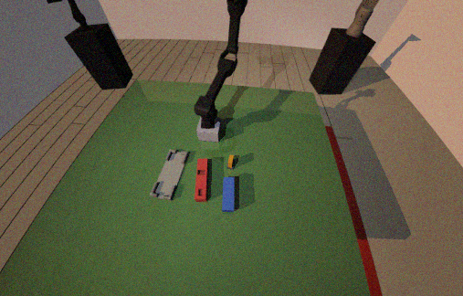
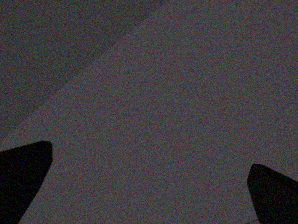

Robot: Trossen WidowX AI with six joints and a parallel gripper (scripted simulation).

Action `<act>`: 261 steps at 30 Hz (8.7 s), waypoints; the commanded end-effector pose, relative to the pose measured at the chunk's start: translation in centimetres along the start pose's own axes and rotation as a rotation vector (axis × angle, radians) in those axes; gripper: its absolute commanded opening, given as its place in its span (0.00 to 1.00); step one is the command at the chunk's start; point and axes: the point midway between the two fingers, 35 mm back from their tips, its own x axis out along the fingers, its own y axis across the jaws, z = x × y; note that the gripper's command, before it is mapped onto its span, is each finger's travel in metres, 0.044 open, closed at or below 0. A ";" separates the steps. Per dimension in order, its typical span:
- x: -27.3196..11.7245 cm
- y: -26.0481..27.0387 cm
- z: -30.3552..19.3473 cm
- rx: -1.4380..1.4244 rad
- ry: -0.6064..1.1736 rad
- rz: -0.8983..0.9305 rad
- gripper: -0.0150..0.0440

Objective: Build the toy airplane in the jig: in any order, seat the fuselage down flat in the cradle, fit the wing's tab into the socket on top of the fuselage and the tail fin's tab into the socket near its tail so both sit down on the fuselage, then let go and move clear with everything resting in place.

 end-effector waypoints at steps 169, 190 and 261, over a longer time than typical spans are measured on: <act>-14.3 16.5 -63.4 -1.299 2.027 0.977 0.25; -11.0 14.5 -64.7 -1.274 2.036 0.914 0.25; -4.4 5.0 -69.7 -1.202 2.059 0.744 0.58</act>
